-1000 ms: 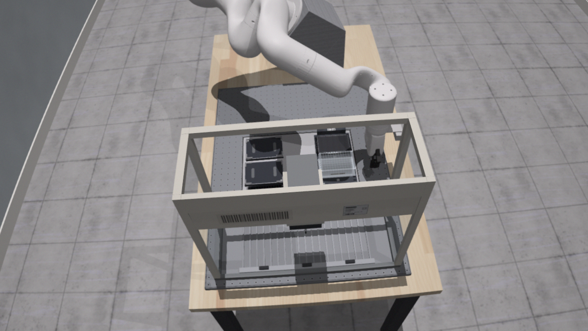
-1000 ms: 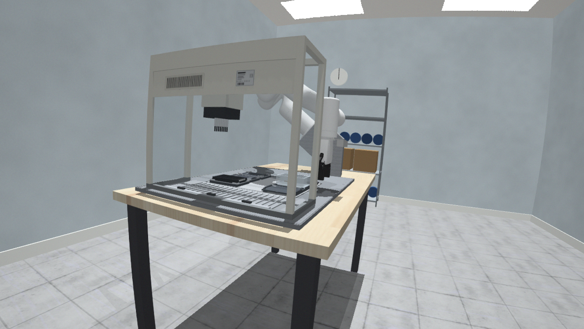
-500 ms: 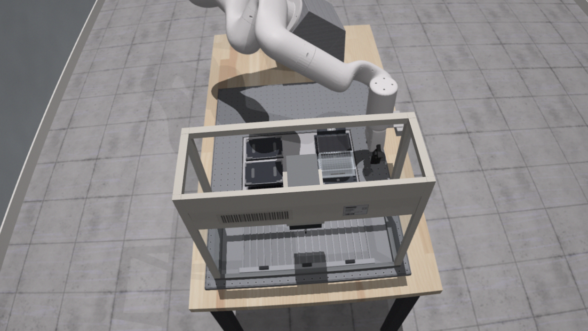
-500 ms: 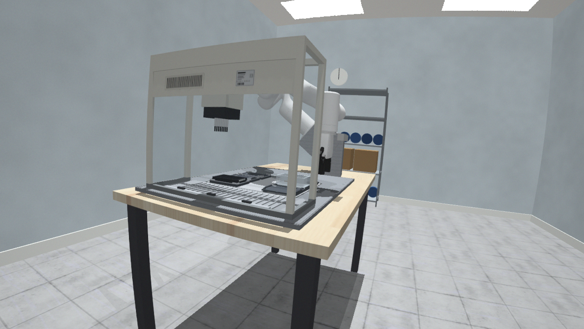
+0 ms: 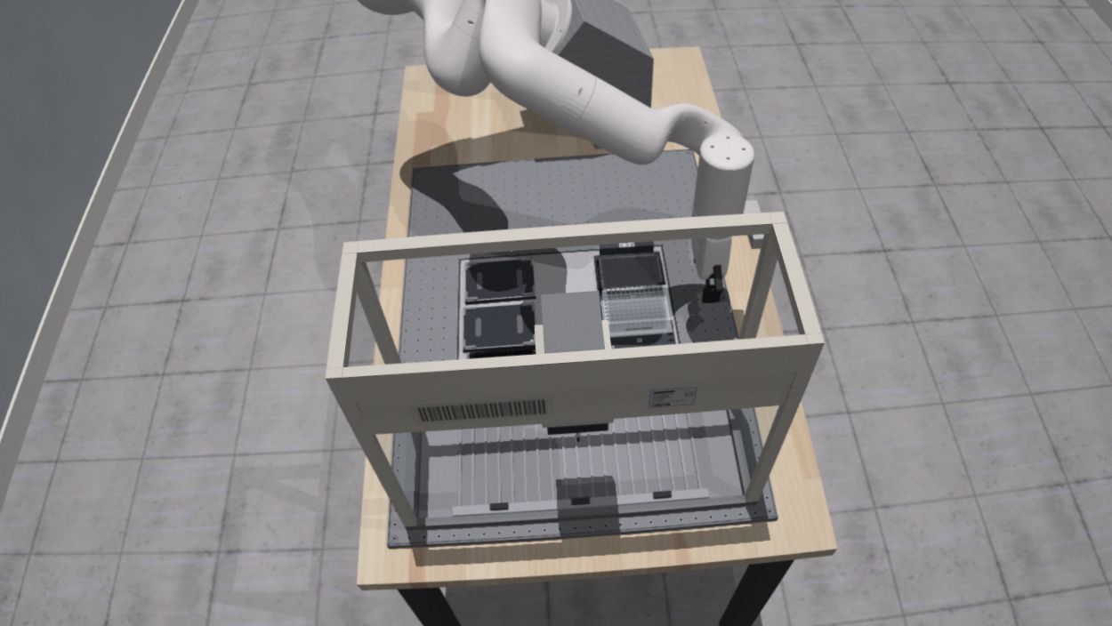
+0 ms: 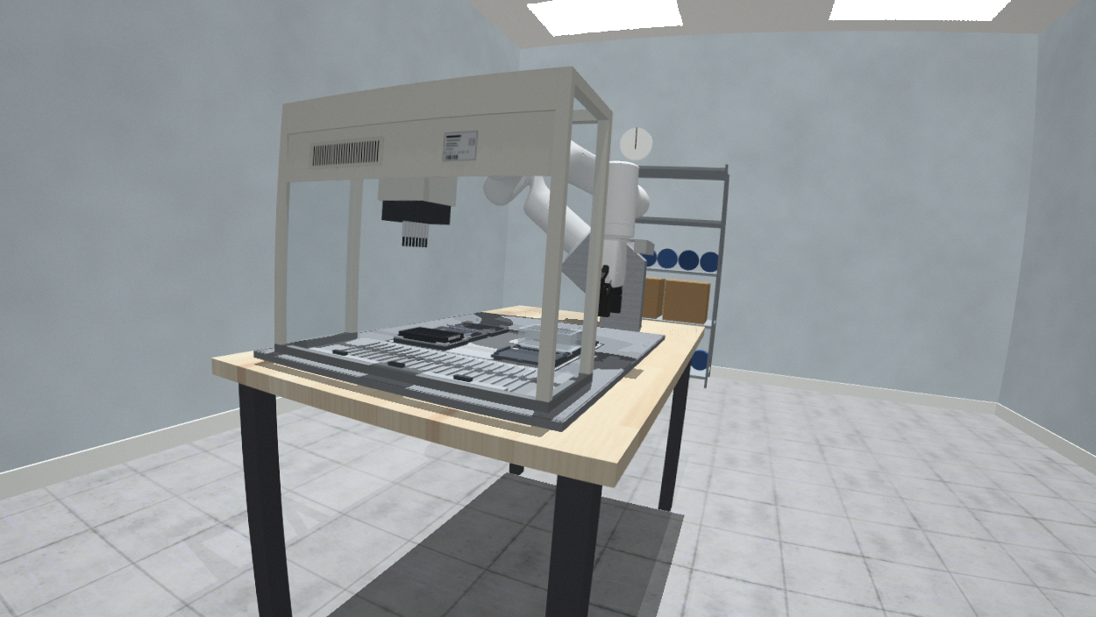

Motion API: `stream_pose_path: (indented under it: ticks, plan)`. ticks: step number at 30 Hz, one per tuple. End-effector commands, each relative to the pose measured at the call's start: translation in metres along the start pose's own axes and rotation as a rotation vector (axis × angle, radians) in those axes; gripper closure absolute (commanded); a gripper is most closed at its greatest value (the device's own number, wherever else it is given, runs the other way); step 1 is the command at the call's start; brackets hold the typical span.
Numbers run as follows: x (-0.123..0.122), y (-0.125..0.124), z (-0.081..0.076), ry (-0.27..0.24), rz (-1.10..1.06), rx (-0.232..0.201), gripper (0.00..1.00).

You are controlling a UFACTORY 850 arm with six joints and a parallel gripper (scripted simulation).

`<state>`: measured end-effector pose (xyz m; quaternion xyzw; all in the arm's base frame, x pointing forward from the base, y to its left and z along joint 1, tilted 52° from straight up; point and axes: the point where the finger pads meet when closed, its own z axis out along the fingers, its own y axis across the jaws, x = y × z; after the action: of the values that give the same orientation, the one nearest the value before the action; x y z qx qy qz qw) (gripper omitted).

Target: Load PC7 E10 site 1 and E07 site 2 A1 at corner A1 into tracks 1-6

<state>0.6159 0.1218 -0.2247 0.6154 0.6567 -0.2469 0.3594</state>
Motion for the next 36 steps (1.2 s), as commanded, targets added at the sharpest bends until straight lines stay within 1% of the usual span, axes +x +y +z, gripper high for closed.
stream_pose_path:
  ticks: [1,10,21,22,34,36]
  plan:
    - [0.000,0.001,-0.007,0.001,0.001,-0.001,0.00]
    - [0.000,0.001,-0.021,0.001,0.001,-0.001,0.00]
    - [0.000,0.001,-0.021,0.001,0.001,-0.001,0.00]
    - [-0.003,-0.004,-0.021,0.001,0.034,-0.001,0.18]
    - [-0.035,-0.054,-0.020,0.001,0.434,-0.001,0.18]
    - [-0.035,-0.054,-0.020,0.001,0.434,-0.001,0.18]
